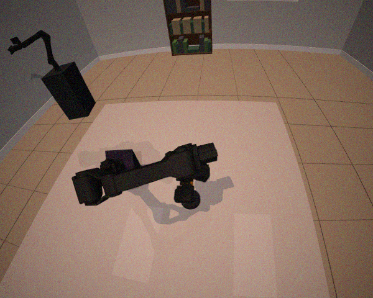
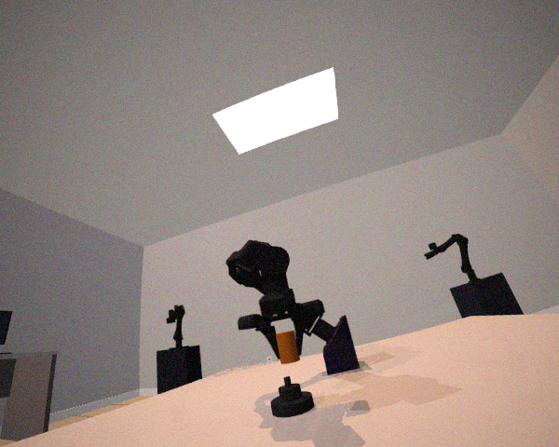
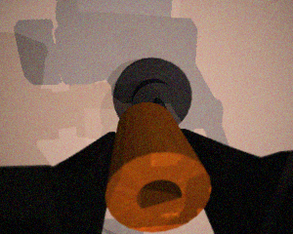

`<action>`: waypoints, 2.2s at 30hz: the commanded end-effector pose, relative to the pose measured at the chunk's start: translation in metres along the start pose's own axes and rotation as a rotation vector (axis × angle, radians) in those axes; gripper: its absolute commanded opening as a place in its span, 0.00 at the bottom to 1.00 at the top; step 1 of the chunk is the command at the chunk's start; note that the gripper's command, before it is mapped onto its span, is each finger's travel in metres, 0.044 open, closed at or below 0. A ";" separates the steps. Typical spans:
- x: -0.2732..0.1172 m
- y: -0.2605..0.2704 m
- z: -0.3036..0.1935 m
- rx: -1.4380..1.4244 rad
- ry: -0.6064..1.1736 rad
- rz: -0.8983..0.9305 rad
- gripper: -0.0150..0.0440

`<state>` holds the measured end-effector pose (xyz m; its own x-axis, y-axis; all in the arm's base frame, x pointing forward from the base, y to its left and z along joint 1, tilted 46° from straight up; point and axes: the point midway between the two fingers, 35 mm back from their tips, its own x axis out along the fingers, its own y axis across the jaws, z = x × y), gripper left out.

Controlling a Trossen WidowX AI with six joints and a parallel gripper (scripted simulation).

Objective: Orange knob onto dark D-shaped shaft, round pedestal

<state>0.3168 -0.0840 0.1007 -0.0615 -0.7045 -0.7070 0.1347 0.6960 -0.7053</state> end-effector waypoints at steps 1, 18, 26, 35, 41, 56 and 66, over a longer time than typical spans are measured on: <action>0.002 -0.011 0.003 -0.002 -0.007 -0.009 0.25; 0.025 -0.012 0.003 0.004 -0.007 -0.010 0.25; 0.027 -0.013 0.004 0.006 -0.007 -0.010 0.25; 0.028 -0.013 0.002 0.006 -0.007 -0.010 0.25; 0.027 -0.012 0.001 0.006 -0.007 -0.010 0.25; 0.025 -0.012 0.004 -0.204 -0.006 -0.011 0.25; 0.028 -0.013 0.004 -0.204 -0.006 -0.011 0.25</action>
<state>0.3175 -0.1126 0.0907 -0.0571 -0.7111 -0.7008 -0.0598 0.7031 -0.7086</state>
